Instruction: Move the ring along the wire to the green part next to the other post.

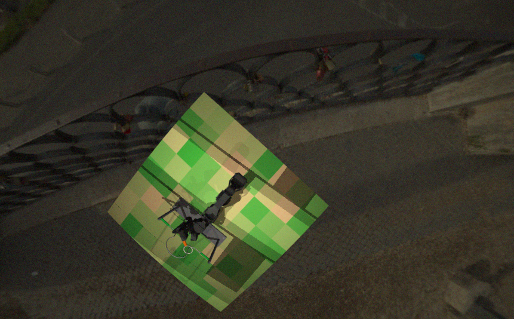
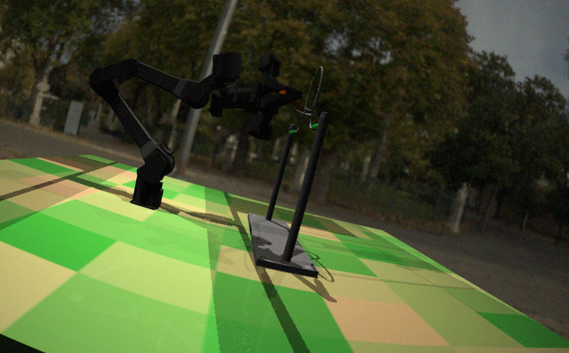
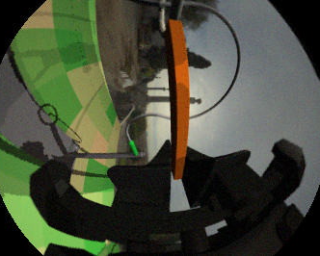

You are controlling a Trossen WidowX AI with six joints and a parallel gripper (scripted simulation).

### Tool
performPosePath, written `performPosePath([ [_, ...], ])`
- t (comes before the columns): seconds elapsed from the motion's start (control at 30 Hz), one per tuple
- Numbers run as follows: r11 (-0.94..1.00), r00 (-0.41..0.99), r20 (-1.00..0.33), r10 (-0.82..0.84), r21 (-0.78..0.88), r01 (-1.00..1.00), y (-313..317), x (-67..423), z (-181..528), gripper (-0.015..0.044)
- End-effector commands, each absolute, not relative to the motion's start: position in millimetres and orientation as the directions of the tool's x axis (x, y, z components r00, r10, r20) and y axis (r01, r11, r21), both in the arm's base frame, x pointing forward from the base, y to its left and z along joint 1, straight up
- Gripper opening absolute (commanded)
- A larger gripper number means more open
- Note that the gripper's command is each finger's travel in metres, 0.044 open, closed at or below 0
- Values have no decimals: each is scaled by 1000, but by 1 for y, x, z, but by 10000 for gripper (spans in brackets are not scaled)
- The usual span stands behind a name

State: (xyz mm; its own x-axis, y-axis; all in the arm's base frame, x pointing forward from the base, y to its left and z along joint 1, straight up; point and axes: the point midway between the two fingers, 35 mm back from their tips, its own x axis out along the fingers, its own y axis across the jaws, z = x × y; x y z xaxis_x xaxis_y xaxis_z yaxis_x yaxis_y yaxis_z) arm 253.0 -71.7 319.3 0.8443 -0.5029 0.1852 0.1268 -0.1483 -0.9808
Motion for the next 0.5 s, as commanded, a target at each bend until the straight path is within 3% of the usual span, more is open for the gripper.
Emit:
performPosePath([
  [0.0,-68,844,138,-517,-990,121,-73,253,303,-150],
  [0.47,236,847,-28,-531,-965,116,-66,254,256,-150],
])
